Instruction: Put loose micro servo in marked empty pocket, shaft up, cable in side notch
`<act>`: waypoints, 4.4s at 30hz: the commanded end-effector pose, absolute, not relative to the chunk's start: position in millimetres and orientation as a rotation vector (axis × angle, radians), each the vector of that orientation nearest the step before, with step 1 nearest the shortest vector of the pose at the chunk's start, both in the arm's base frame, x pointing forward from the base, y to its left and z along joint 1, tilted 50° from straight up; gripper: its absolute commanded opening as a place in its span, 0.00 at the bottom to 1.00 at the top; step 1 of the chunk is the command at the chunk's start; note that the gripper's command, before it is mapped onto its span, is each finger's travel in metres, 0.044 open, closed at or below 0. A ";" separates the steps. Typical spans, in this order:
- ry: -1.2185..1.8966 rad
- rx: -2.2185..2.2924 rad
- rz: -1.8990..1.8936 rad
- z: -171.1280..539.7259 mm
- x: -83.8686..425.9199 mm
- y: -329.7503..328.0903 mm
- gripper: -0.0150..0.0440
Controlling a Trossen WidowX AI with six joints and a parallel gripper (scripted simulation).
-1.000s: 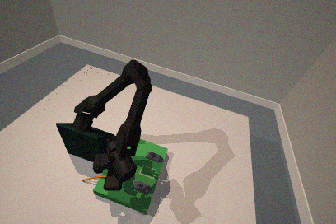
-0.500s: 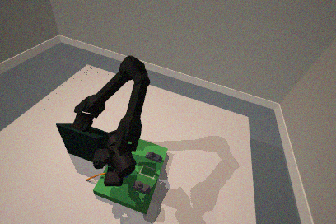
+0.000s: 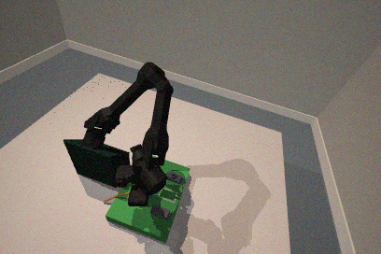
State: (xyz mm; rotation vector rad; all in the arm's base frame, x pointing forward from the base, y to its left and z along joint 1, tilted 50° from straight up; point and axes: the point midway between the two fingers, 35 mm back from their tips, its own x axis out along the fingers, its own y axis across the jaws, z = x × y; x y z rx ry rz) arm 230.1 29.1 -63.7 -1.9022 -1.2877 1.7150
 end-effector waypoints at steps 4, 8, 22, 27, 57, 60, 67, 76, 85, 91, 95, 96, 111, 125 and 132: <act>-1.282 -1.906 1.703 -40.2 228.8 47.1 0.25; -1.283 -1.905 1.703 -29.3 227.4 56.6 0.25; -1.682 -2.091 1.553 -28.7 227.4 57.0 0.25; -1.880 -2.169 1.455 -28.7 227.4 57.0 0.25; -3.061 -2.369 0.429 -28.7 227.4 57.0 0.25; -3.169 -2.353 0.277 -28.7 227.4 57.0 0.25; -3.402 -2.278 -0.116 -28.7 227.4 57.0 0.25; -3.643 -2.094 -0.701 -28.7 227.4 57.0 0.25; -3.781 -1.793 -1.363 -28.7 227.4 57.0 0.25; -3.794 -1.520 -1.832 -28.7 227.4 57.0 0.25; -3.785 -1.444 -1.949 -28.7 227.4 57.0 0.25; -3.785 -1.444 -1.949 -28.7 227.4 57.0 0.25; -3.785 -1.444 -1.955 -27.5 273.9 63.1 0.25; -3.784 -1.444 -1.961 -25.8 327.8 70.4 0.25; -3.784 -1.444 -1.962 -26.5 336.7 72.8 0.25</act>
